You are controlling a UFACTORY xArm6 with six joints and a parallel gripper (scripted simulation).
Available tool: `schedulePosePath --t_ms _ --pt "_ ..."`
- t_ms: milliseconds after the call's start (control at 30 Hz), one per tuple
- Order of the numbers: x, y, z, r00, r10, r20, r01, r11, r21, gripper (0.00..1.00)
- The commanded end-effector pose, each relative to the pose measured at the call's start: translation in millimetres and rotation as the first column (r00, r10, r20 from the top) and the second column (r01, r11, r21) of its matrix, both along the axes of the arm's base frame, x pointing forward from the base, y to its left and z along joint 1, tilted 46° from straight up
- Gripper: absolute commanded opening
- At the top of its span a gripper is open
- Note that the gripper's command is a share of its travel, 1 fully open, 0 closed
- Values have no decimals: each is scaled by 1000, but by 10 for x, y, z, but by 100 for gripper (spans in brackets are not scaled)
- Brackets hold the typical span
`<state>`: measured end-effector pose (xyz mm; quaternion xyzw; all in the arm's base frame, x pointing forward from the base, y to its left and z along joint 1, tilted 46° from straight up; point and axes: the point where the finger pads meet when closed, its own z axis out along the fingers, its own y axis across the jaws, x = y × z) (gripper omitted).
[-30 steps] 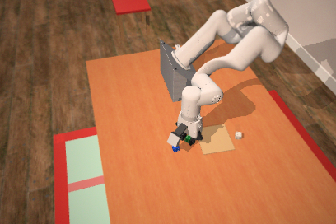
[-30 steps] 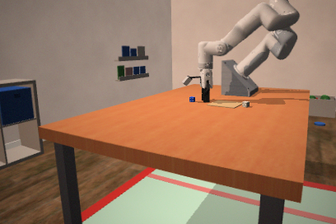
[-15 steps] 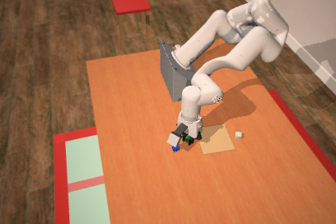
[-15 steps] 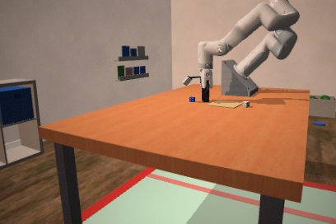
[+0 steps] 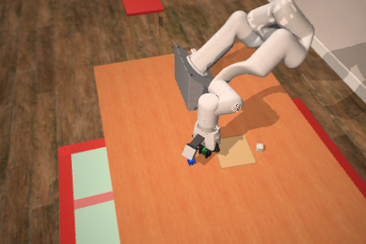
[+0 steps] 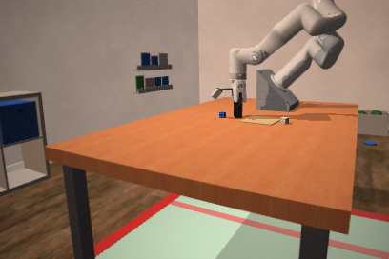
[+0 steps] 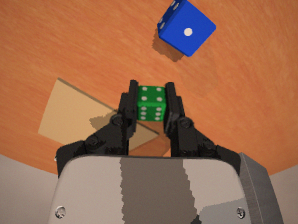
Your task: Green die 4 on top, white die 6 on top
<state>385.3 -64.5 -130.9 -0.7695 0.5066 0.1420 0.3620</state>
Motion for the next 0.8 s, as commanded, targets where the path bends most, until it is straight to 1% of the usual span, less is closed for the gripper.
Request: schedulePosePath --t_ms 0,267,433,567,767 --pt "10 -13 6 1000 -1 2 1 1000 -2 21" --pt "9 -16 9 1000 -1 2 1 1000 -2 21" --pt "1 -55 48 1000 -1 2 1 1000 -2 21" --pt "-29 -195 188 1000 -1 2 1 1000 -2 21" --pt "-96 -506 498 1000 -1 2 1 1000 -2 21"
